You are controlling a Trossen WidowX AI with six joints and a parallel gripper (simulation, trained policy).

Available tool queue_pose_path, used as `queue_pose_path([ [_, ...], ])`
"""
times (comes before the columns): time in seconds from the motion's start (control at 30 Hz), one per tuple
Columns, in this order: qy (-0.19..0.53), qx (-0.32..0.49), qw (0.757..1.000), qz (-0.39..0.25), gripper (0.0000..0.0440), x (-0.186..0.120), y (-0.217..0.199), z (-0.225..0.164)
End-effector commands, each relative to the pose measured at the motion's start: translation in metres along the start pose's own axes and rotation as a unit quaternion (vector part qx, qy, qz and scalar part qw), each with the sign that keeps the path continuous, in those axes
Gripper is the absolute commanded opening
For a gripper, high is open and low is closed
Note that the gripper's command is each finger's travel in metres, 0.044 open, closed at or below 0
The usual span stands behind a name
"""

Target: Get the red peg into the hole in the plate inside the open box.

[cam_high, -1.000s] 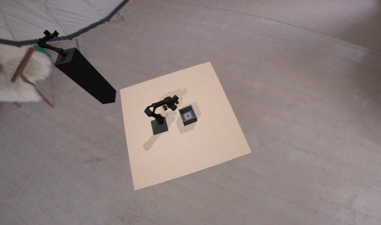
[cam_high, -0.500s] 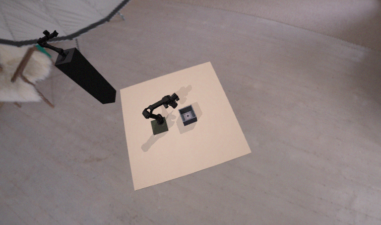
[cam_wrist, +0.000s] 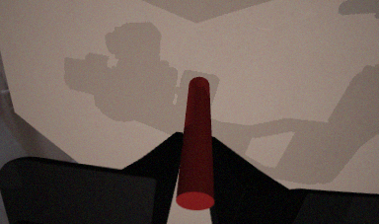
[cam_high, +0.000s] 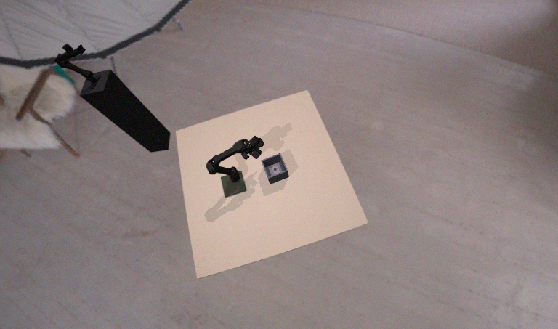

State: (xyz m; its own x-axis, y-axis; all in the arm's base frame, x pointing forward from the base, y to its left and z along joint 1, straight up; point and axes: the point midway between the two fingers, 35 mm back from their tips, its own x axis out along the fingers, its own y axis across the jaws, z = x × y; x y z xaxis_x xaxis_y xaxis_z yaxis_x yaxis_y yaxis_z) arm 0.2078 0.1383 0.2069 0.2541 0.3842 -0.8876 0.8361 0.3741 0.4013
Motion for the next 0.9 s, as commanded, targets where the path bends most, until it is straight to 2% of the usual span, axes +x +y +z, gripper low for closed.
queue_pose_path([
  [0.0, -0.028, 0.000, 0.999, 0.015, 0.0000, -0.017, 0.007, 0.015],
  [0.33, -0.088, 0.027, 0.996, 0.006, 0.0000, -0.036, 0.011, 0.058],
  [0.87, -0.107, 0.074, 0.990, -0.050, 0.0000, -0.027, 0.008, 0.114],
])
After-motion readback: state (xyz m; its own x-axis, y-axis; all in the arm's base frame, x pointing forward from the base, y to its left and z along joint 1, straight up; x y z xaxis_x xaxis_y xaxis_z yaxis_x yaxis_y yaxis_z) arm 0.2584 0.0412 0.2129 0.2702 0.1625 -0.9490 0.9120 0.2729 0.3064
